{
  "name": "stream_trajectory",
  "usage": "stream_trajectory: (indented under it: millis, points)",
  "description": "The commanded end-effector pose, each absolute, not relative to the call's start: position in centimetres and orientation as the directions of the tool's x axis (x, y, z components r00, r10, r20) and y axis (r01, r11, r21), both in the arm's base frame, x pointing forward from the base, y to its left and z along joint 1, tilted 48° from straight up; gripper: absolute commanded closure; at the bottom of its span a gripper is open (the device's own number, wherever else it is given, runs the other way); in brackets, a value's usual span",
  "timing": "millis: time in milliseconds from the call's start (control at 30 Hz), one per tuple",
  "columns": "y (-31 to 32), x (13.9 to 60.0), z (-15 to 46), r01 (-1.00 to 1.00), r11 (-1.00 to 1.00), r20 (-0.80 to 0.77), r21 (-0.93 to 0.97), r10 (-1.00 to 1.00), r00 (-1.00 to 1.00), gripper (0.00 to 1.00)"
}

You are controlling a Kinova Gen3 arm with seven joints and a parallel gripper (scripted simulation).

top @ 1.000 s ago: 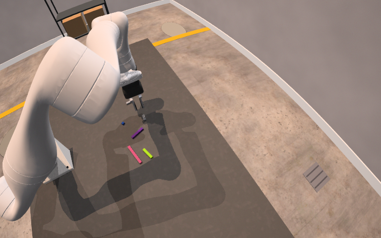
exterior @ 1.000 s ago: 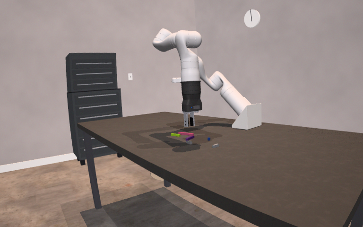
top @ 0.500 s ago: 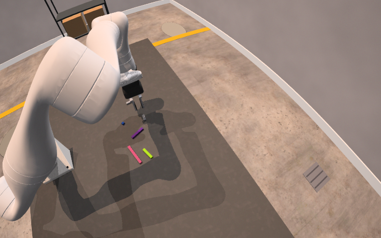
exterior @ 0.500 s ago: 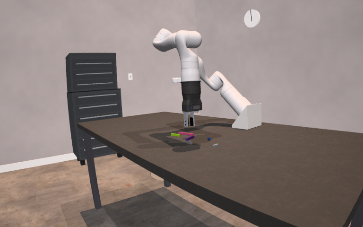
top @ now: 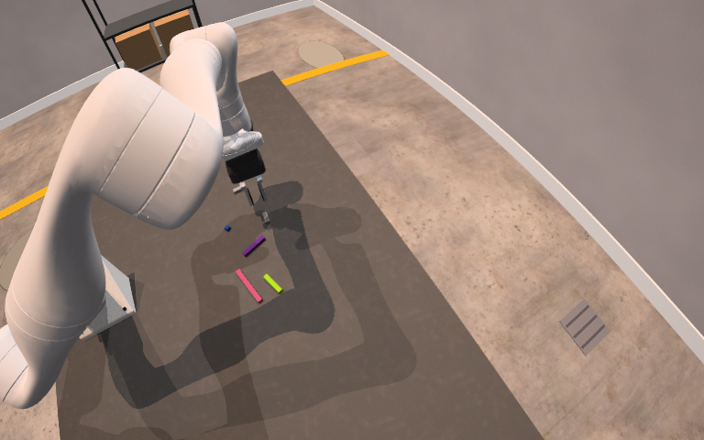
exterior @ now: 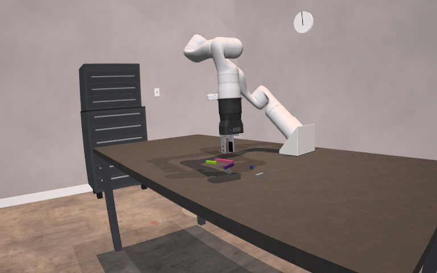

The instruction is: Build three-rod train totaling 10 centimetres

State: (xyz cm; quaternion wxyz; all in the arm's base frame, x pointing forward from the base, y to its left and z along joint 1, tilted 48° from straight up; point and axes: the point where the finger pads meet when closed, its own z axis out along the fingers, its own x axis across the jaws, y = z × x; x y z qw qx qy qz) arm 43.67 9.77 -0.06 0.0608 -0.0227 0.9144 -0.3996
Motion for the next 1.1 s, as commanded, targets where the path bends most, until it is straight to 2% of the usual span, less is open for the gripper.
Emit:
stream_trajectory:
  millis: [0,1067]
  points:
    - [9.3,43.8,-0.3,0.002,0.675,-0.087,-0.738,-0.093,-0.992,0.46]
    - [6.4,44.4,-2.9,0.002,0.674,-0.087,-0.738,-0.093,-0.992,0.46]
